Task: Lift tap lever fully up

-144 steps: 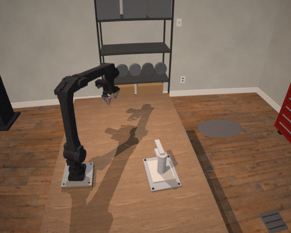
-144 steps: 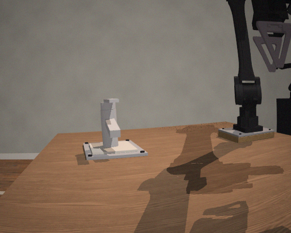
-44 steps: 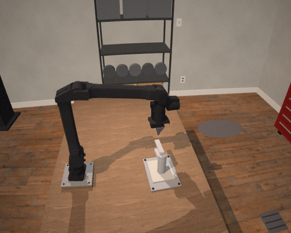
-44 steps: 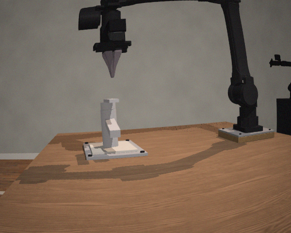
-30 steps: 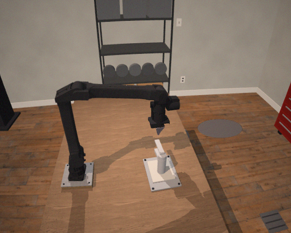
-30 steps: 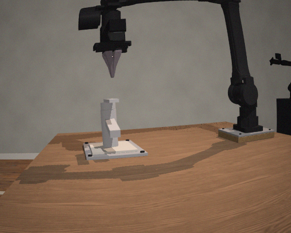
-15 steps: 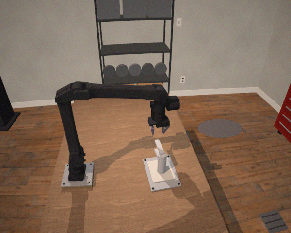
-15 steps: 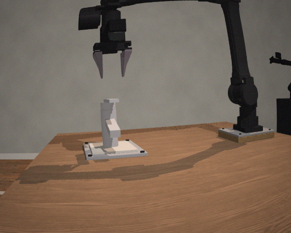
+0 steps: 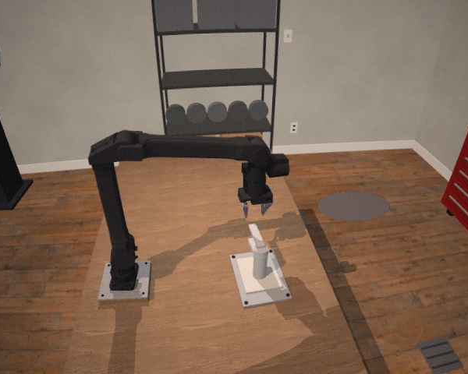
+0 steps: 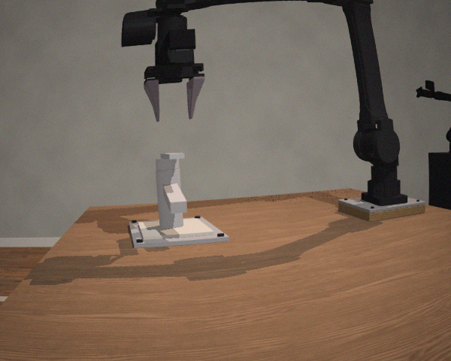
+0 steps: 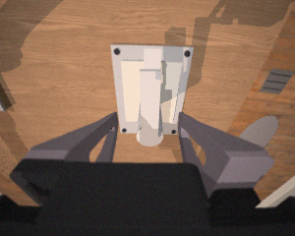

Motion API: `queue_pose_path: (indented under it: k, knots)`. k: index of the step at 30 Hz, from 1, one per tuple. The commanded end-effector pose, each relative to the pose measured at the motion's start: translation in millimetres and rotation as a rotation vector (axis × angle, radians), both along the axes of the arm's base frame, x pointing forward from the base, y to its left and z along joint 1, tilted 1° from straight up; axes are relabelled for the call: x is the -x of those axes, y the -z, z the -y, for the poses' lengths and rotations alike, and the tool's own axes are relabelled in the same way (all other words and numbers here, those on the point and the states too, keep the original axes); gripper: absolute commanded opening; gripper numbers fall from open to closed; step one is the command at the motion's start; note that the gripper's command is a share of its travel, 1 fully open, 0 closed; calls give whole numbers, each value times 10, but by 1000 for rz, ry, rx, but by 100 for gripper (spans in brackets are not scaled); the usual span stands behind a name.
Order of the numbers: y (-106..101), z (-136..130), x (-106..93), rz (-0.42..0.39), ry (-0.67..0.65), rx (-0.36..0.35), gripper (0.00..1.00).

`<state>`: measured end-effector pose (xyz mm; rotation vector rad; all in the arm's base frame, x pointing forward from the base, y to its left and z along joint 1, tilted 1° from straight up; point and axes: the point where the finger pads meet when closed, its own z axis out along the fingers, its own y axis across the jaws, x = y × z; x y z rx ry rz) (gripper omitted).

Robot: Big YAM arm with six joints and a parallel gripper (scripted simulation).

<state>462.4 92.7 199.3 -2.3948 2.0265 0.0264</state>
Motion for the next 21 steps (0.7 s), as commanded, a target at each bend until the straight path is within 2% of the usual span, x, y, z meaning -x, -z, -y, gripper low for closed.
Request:
queue_pose_path:
  k: [1,14,21]
  knots:
    - [-261,-94,-56,55,-18,-15,60]
    - [-252,-93,-55,54,-18,-14,60]
    - [-137,-88,-28,41,-18,-12,60]
